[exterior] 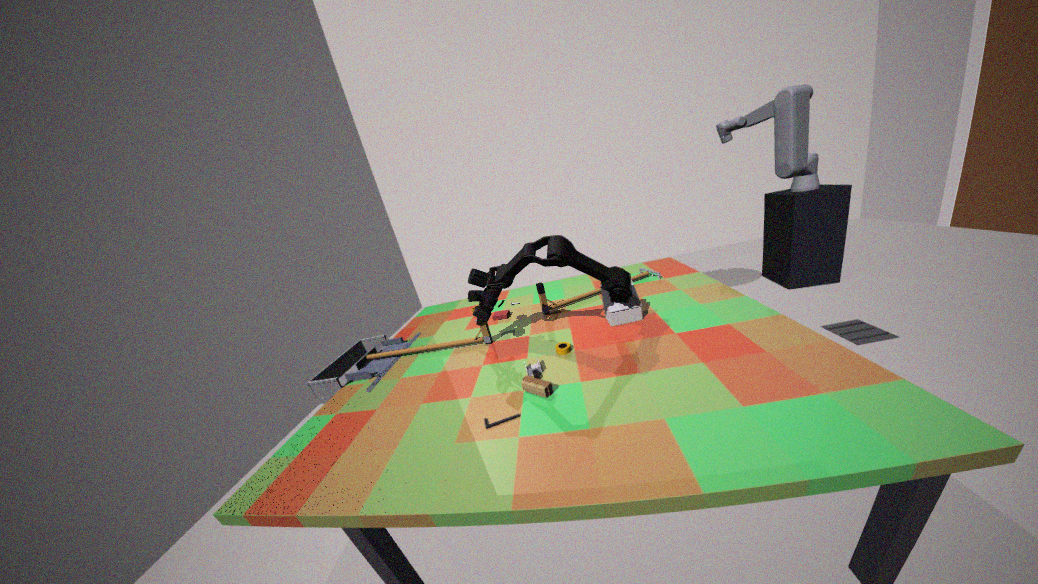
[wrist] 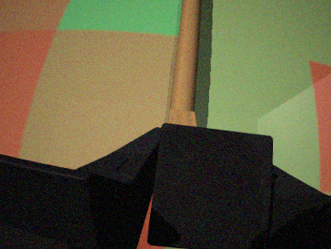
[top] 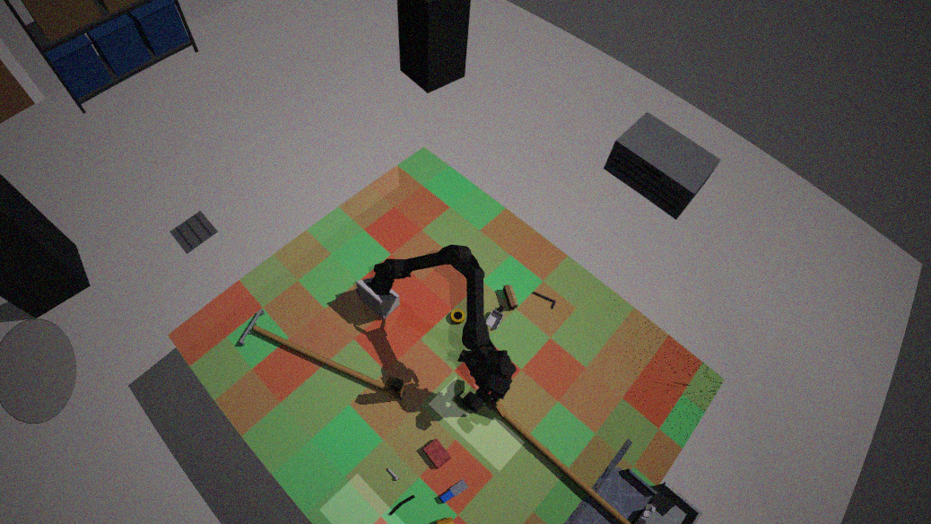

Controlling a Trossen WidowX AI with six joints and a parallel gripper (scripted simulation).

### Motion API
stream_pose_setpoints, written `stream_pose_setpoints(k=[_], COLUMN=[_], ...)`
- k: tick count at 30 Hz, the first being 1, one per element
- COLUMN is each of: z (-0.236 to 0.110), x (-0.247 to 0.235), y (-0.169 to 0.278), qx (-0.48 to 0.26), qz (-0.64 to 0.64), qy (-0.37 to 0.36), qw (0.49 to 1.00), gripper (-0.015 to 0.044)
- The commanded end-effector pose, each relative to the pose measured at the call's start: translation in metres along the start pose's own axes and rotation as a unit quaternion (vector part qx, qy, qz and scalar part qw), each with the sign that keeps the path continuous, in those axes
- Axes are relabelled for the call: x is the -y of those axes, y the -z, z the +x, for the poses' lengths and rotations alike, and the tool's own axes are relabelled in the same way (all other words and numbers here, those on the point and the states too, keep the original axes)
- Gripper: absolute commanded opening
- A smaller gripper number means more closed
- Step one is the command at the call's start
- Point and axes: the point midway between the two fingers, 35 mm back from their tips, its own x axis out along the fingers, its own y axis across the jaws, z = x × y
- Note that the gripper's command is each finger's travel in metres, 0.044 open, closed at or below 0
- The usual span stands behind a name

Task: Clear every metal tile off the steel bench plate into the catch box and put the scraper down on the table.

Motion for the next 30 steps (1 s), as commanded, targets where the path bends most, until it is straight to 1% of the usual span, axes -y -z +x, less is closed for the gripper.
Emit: stream_pose_setpoints(k=[1,30], z=[-0.001,-0.031], x=[0.000,0.003], y=[-0.001,0.025], qx=[0.003,0.003], qz=[0.000,-0.001], qy=[0.000,0.001], qw=[1.000,1.000], gripper=[0.0000,0.0000])
